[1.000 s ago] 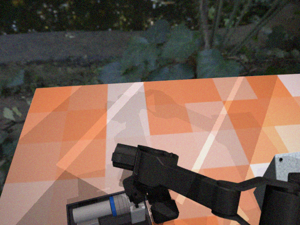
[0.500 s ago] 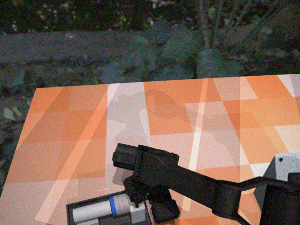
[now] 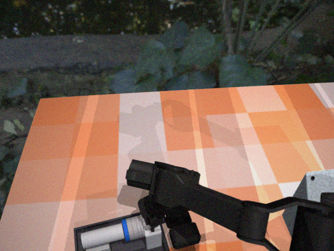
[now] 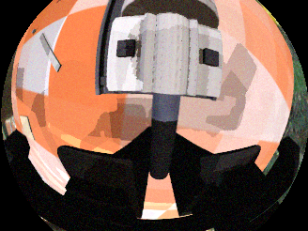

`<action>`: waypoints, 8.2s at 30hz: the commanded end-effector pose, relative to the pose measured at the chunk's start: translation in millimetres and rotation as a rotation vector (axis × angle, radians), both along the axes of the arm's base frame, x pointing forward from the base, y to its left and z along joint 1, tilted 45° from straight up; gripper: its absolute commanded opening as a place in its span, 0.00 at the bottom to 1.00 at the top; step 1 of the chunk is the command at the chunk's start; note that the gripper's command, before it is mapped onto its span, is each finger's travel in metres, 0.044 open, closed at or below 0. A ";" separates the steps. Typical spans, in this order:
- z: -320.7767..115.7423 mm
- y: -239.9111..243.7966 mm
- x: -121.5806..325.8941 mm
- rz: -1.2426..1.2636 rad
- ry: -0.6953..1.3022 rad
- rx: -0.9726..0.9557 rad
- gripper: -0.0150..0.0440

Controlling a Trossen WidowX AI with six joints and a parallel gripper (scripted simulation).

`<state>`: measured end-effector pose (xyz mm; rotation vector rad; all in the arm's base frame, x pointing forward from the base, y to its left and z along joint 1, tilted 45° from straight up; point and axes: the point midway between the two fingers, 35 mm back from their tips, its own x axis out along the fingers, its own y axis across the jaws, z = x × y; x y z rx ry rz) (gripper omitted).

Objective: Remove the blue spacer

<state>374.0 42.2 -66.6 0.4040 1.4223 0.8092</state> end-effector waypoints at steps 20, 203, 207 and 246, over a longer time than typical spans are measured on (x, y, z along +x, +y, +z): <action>-1.1 -1.0 -3.0 0.001 0.000 -0.003 0.25; -0.7 -1.8 -4.6 0.001 0.000 -0.003 0.25; -0.5 -1.5 -3.3 0.001 0.000 -0.003 0.25; 1.7 1.6 9.9 0.001 -0.001 -0.003 0.25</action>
